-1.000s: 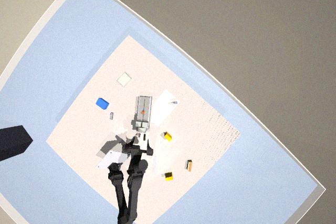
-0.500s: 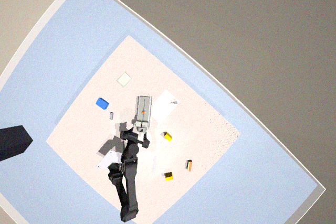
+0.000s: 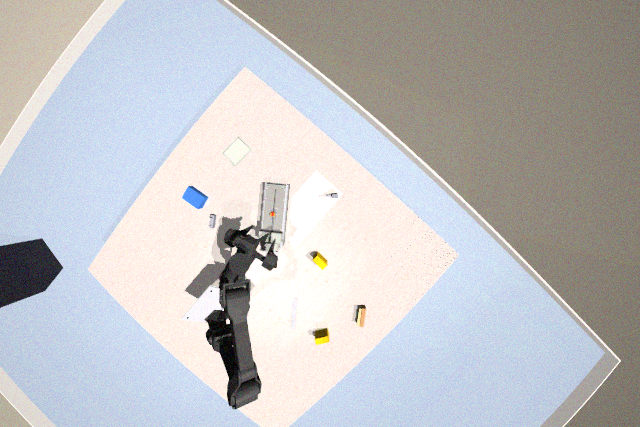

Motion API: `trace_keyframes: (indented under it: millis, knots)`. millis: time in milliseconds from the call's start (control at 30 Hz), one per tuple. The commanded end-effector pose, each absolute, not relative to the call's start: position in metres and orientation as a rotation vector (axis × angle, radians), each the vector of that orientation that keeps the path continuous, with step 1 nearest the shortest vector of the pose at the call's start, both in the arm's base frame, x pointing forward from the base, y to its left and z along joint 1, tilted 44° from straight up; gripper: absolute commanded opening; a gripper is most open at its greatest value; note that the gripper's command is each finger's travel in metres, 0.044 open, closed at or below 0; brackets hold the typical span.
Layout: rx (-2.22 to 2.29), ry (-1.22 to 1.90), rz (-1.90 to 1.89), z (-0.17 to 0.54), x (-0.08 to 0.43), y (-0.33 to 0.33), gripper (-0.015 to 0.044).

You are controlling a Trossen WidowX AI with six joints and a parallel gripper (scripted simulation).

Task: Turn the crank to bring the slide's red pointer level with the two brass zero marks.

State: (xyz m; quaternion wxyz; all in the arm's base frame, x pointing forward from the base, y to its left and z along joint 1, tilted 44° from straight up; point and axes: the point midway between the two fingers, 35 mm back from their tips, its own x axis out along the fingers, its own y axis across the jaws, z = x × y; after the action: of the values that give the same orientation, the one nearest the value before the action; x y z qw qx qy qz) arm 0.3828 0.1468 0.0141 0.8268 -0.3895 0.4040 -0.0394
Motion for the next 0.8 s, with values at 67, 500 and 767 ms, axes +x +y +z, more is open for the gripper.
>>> trace_keyframes:
  millis: [67, 500, 767]
  knots:
    - [-0.839, 0.871, -0.101, -0.0169, 0.3831, 0.1194, 0.0440]
    - [-0.839, 0.871, -0.101, -0.0178, 0.3831, 0.1186, 0.0440]
    - [-0.838, 0.871, -0.102, -0.0145, 0.3832, 0.1220, 0.0440]
